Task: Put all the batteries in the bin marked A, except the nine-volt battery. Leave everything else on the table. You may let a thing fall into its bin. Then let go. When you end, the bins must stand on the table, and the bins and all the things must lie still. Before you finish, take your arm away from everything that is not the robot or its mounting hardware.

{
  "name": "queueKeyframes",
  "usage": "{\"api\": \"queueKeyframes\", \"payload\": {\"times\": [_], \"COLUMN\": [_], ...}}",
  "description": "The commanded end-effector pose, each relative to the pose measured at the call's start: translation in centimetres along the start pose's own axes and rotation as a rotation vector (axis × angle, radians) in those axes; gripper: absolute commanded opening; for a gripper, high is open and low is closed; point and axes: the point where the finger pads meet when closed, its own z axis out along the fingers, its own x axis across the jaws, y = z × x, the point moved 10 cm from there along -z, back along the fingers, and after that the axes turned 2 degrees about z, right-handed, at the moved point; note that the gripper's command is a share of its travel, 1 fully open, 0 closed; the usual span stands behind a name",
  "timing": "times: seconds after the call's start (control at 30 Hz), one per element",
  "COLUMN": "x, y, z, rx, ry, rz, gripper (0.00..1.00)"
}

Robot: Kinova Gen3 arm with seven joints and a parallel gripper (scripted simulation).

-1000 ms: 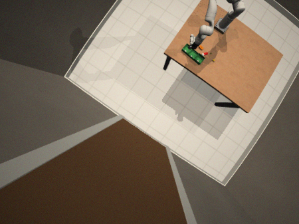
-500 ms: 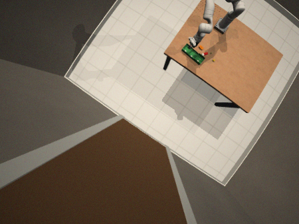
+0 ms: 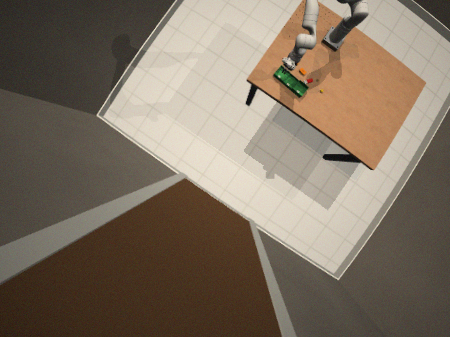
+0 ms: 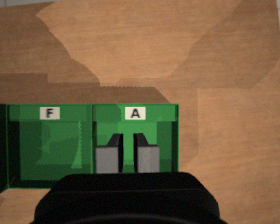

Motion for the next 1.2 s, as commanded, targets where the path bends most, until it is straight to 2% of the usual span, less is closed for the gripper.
{"api": "queueKeyframes", "payload": {"times": [0.0, 0.17, 0.63, 1.17], "x": [-0.1, -0.1, -0.1, -0.1], "y": [0.1, 0.1, 0.1, 0.1], "z": [0.8, 1.6, 5.3, 5.4], "rx": [-0.005, -0.005, -0.005, -0.005], "ry": [-0.004, -0.004, -0.004, -0.004], "rz": [-0.002, -0.002, -0.002, -0.002], "gripper": [0.31, 0.31, 0.31, 0.31]}}
